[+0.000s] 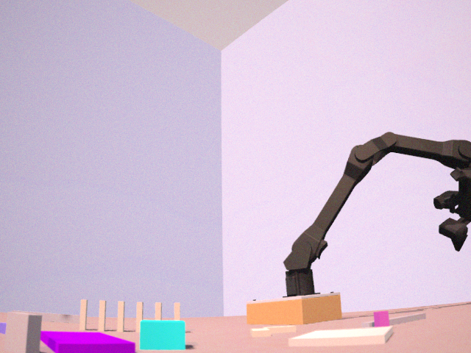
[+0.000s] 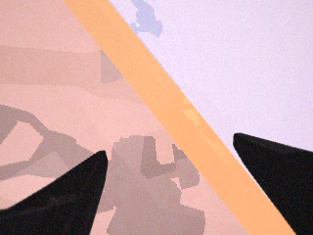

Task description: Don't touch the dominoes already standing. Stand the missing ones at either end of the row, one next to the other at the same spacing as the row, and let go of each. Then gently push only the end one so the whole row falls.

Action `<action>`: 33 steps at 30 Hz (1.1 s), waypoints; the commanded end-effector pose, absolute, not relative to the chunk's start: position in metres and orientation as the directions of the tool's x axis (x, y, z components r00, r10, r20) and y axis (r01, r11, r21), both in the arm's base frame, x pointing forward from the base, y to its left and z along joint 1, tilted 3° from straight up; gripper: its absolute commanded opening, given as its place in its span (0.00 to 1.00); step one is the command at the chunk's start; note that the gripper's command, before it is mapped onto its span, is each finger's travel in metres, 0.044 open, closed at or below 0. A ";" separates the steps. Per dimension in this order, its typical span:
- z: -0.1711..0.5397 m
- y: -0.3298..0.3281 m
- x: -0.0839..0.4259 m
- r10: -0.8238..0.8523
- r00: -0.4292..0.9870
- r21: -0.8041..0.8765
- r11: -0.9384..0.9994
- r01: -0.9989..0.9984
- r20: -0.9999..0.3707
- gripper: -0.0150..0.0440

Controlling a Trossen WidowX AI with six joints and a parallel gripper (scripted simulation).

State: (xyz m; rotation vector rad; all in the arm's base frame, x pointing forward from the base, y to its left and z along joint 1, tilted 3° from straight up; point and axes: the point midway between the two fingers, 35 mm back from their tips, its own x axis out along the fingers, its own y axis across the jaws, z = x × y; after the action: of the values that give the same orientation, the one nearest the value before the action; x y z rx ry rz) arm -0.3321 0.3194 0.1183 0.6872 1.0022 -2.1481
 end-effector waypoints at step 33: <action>0.075 0.288 0.201 0.144 -0.098 0.080 -0.125 -0.989 -0.985 1.00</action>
State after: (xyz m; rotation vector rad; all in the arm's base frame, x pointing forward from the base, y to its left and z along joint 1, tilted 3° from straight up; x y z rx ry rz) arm 0.1600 0.3278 0.0780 2.1767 -1.6338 -2.9018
